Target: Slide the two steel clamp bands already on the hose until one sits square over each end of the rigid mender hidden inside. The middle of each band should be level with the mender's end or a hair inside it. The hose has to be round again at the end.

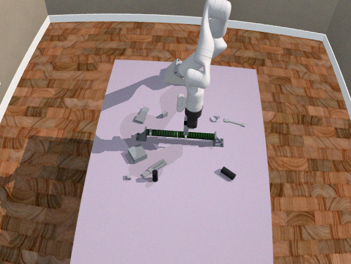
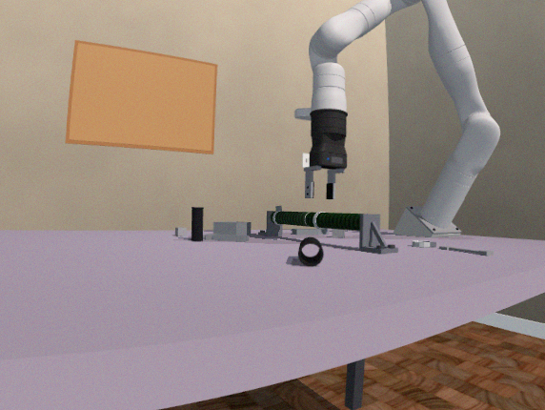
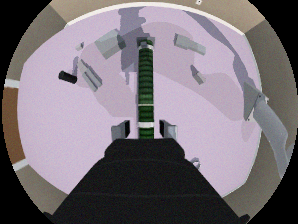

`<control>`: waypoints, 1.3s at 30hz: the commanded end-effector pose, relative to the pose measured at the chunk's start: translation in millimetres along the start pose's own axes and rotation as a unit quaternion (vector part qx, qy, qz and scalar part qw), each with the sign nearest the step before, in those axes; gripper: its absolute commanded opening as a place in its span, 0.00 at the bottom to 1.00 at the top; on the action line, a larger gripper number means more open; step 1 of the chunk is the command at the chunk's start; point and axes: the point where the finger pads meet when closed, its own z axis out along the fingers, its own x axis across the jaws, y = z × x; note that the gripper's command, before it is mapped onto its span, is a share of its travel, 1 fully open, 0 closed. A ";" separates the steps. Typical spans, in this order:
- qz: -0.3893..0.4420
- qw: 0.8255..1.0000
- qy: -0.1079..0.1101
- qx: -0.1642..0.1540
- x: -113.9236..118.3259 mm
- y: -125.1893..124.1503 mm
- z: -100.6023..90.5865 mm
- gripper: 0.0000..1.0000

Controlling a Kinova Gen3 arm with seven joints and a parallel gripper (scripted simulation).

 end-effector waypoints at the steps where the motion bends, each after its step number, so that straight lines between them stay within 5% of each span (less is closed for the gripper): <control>1: -0.001 1.000 0.004 -0.002 1.9 1.8 16.0 1.00; 20: -0.001 1.000 0.004 -0.002 1.9 1.8 21.1 1.00; 27: -0.001 1.000 0.004 -0.002 2.1 1.9 46.7 1.00; 39: -0.001 1.000 0.004 -0.002 2.1 2.0 55.5 1.00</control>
